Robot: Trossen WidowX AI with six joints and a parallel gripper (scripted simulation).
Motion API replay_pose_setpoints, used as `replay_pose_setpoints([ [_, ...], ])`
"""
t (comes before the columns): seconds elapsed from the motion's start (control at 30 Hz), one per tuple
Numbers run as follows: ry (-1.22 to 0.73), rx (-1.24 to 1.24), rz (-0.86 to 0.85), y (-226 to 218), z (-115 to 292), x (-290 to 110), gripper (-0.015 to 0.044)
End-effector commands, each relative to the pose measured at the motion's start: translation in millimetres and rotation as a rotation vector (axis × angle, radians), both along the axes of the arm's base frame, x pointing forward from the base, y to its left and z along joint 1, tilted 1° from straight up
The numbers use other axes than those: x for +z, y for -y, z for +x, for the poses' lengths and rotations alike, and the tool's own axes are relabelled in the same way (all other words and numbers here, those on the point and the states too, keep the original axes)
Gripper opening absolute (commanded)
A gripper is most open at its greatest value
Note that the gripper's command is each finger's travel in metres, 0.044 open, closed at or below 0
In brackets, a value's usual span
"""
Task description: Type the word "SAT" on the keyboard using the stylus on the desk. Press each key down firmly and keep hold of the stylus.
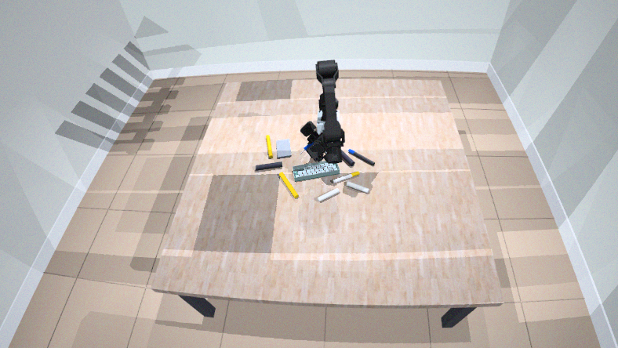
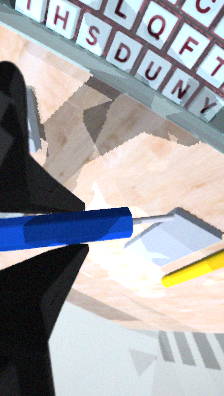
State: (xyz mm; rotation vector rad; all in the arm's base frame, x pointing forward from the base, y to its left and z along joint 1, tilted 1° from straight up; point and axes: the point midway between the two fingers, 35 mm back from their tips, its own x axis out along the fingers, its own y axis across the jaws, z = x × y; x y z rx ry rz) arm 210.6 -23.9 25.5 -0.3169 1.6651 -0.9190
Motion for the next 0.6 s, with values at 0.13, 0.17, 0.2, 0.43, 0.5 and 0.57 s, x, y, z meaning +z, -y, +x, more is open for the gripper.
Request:
replay_pose_setpoints([
  [0.13,-0.229,0.287,0.042,-13,10,7,0.0],
  [0.17,-0.258,0.32,0.047,-15,11,8,0.0],
  [0.2,-0.288,0.353,0.052,-17,12,8,0.0],
  [0.43,-0.5,0.58,0.08,-29,18,14,0.0],
  [0.5,-0.563,0.643,0.088,-32,20,15,0.0],
  [0.57,-0.627,0.705,0.094,-36,22,16,0.0],
])
